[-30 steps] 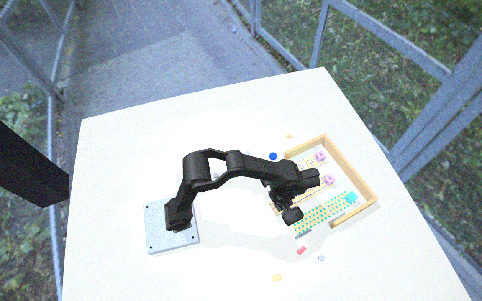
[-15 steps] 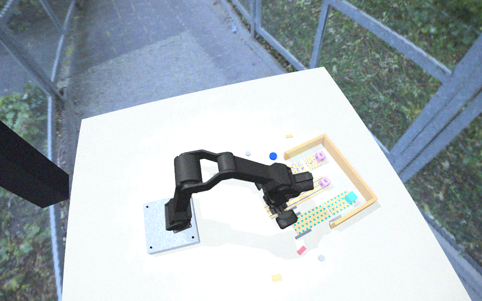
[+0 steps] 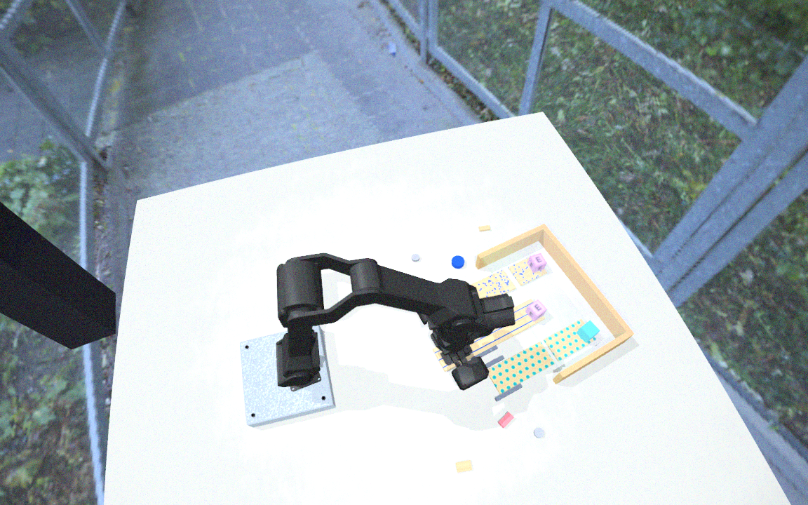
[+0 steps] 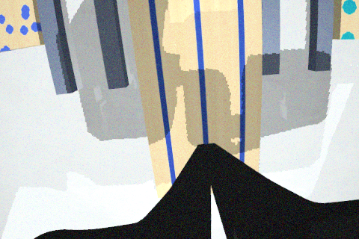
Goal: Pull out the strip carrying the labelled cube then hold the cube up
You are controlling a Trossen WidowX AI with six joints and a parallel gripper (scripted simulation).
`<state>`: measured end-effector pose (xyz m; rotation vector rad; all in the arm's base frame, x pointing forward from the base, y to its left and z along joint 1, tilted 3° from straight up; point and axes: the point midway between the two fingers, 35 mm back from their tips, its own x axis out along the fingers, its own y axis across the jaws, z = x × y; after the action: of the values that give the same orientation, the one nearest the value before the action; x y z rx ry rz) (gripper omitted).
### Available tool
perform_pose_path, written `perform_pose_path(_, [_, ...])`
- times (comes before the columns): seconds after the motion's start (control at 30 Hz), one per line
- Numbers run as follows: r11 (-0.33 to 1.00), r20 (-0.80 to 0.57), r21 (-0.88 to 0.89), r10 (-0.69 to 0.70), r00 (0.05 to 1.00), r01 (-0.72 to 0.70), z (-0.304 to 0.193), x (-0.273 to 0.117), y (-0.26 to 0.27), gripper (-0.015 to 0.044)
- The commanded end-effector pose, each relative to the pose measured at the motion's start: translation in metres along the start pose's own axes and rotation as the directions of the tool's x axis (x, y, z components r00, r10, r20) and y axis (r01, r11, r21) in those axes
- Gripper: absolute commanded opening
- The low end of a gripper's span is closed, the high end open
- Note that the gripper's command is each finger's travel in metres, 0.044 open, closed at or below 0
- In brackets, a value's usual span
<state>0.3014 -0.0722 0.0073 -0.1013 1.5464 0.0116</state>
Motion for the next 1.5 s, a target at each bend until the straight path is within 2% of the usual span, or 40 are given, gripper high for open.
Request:
perform_pose_path(0.0, [1.0,-0.017,-0.002,0.004,1.0,-0.004,-0.011,0.004,0.001,0.0])
perform_pose_path(1.47, [1.0,-0.023,-0.003,0.004,1.0,-0.004,-0.078,0.003,0.001,0.0])
